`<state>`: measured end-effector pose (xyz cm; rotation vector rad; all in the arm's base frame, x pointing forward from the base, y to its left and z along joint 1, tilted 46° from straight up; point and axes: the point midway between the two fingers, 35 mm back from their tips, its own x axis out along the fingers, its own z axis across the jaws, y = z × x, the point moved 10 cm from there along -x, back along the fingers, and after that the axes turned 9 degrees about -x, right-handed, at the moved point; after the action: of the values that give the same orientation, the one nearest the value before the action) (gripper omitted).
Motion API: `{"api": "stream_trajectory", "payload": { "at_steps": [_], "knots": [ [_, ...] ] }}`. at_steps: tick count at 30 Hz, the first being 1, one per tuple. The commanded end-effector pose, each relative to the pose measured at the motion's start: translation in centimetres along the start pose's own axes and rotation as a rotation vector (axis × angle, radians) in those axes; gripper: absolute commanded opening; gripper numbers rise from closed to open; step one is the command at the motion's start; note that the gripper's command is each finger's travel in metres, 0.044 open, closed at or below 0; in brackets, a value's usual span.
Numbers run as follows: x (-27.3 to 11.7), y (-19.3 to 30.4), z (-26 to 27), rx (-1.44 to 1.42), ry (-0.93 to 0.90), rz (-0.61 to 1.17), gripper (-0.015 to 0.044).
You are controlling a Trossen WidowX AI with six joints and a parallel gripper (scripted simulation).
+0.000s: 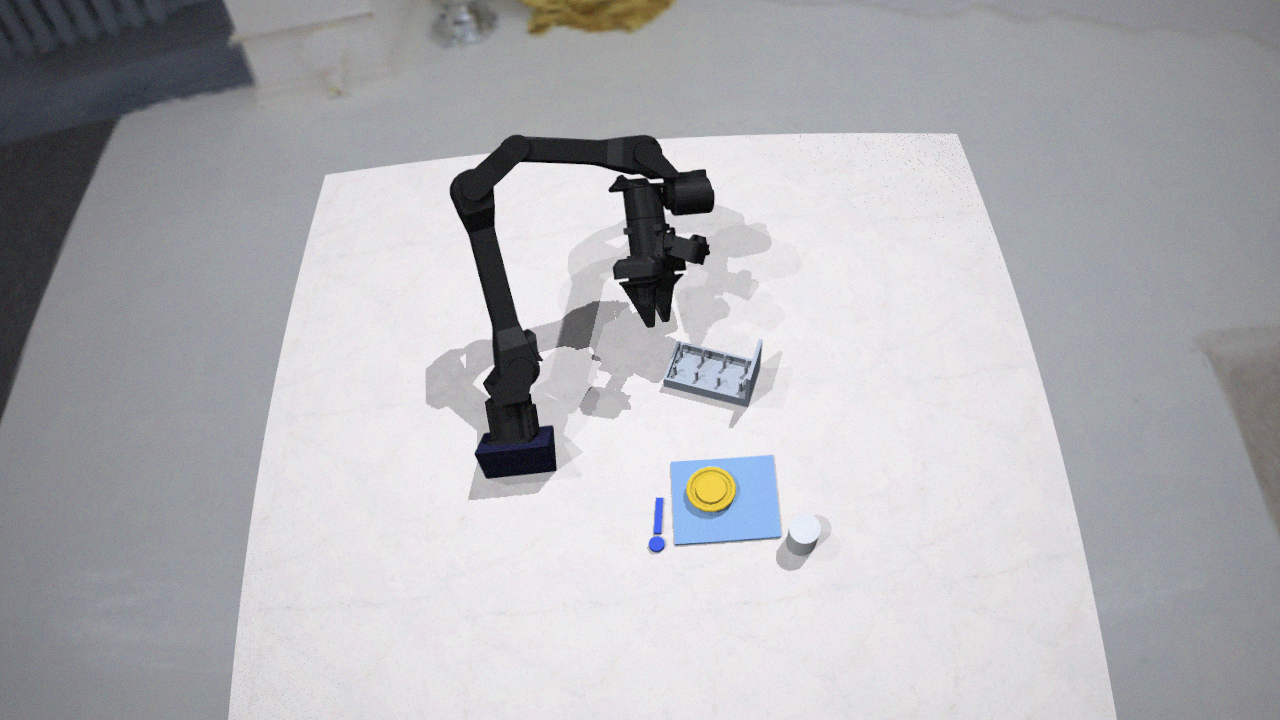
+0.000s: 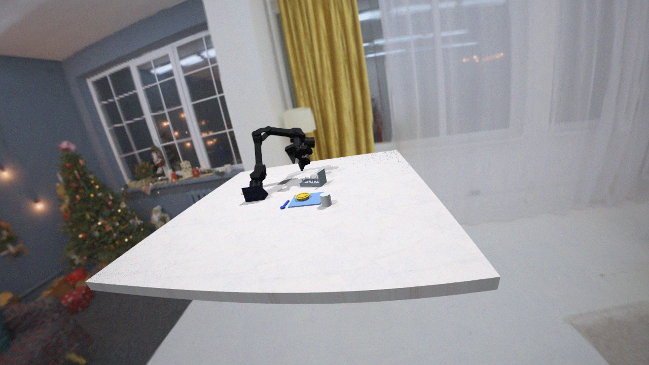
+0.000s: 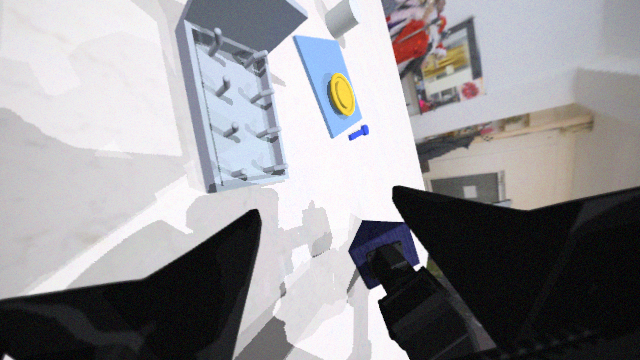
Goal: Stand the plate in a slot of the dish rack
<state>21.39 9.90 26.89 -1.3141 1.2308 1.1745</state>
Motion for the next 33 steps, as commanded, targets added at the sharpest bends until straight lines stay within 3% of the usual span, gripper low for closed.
{"api": "stream_trajectory", "payload": {
  "at_steps": [1,19,33],
  "knots": [
    [0.9,-1.8,-1.3,0.009,-0.033,0.043,0.04],
    [6.2,-8.1,-10.1,-0.06,-0.307,0.233,0.04],
    [12.2,-9.8,-20.6,-0.129,-0.664,0.165,0.04]
  ]
}}
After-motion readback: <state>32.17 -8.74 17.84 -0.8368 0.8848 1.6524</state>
